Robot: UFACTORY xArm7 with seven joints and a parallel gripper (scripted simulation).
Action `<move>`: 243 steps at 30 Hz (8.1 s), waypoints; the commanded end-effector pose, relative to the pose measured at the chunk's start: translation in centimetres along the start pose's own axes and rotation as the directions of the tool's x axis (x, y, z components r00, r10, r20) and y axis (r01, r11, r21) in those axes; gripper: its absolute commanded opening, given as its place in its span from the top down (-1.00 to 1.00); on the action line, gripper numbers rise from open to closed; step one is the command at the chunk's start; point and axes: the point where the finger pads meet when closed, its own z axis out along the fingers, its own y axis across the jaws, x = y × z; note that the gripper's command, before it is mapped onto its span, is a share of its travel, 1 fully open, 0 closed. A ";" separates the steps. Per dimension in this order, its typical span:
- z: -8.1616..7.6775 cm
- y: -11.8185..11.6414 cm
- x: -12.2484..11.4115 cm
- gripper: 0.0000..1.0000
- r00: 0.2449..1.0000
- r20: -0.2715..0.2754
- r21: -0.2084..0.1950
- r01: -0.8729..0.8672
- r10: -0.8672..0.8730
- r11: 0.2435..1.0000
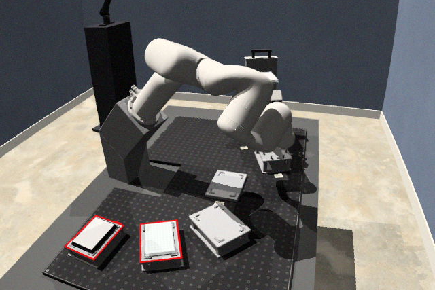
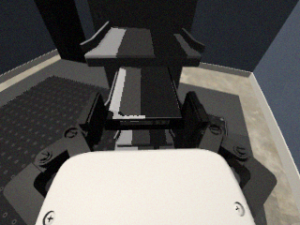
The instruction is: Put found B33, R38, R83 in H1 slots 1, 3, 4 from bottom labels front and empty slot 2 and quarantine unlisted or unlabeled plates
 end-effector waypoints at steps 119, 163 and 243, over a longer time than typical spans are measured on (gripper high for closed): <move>-7.2 0.0 0.2 1.00 1.000 -0.001 0.001 0.002 -0.002 1.000; -13.5 0.0 0.2 1.00 1.000 -0.001 0.001 0.002 -0.002 1.000; -18.0 0.1 -5.6 1.00 1.000 0.000 0.001 0.002 -0.002 1.000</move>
